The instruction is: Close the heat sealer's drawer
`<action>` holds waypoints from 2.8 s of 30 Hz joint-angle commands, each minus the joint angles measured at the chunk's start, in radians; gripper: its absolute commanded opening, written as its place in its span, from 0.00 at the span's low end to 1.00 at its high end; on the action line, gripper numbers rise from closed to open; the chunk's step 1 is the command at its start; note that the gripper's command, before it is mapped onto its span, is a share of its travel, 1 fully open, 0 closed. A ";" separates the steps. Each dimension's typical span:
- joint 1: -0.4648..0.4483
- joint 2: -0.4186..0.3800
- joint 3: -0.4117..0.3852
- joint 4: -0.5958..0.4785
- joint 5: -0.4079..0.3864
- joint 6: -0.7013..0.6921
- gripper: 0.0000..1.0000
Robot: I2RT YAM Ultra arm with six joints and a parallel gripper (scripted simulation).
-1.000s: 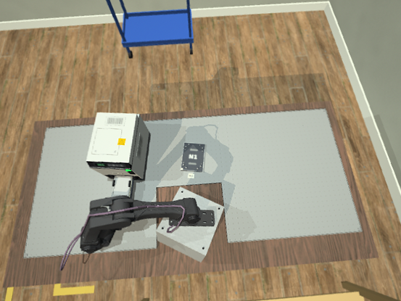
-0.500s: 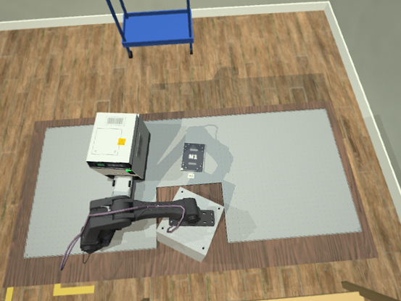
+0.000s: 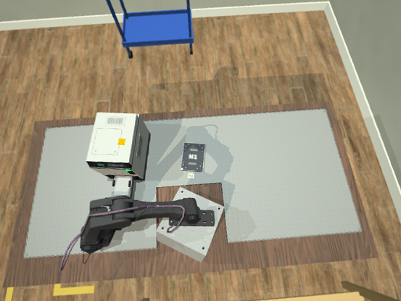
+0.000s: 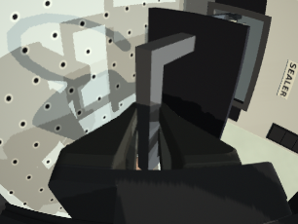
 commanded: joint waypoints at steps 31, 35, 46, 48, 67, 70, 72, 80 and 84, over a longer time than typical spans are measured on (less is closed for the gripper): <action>-0.065 -0.096 -0.089 0.117 0.038 -0.103 0.00; -0.081 -0.111 -0.109 0.148 0.052 -0.132 0.00; -0.116 -0.147 -0.155 0.227 0.061 -0.209 0.00; -0.128 -0.154 -0.164 0.243 0.071 -0.225 0.00; -0.202 -0.219 -0.243 0.402 0.103 -0.383 0.00; -0.215 -0.229 -0.256 0.431 0.108 -0.413 0.00; -0.224 -0.237 -0.265 0.451 0.109 -0.433 0.00; -0.215 -0.249 -0.272 0.487 0.101 -0.467 0.00; -0.214 -0.249 -0.268 0.487 0.098 -0.467 0.00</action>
